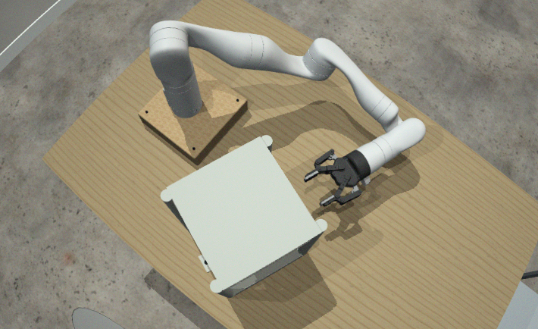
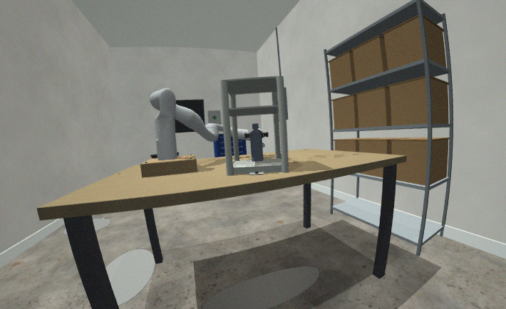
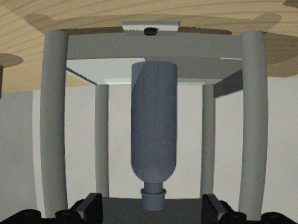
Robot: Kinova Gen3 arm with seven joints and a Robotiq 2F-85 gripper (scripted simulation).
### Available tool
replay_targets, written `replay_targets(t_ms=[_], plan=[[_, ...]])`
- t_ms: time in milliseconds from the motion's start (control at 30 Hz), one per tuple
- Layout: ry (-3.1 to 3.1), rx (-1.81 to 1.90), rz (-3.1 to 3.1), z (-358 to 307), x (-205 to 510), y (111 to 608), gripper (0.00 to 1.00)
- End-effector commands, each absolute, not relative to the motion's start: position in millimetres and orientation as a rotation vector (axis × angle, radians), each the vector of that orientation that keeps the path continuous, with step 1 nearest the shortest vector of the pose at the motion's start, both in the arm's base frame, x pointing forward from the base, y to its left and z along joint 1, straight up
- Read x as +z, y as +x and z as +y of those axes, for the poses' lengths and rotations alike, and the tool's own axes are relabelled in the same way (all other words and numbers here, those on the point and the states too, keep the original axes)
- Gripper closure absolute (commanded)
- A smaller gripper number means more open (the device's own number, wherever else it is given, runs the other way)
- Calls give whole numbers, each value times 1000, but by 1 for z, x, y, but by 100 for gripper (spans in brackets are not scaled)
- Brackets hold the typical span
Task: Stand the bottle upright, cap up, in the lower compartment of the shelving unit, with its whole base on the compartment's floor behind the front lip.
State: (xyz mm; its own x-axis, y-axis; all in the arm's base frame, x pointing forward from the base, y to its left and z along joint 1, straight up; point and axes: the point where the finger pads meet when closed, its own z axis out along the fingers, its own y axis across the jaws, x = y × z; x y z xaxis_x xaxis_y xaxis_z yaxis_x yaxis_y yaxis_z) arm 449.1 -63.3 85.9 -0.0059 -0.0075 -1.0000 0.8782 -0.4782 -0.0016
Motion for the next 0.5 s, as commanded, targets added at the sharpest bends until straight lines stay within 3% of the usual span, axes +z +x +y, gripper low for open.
replay_targets(t_ms=[0, 467], plan=[[1562, -1567, 926, -62, 94, 449, 27], [1562, -1567, 926, -62, 133, 449, 27]])
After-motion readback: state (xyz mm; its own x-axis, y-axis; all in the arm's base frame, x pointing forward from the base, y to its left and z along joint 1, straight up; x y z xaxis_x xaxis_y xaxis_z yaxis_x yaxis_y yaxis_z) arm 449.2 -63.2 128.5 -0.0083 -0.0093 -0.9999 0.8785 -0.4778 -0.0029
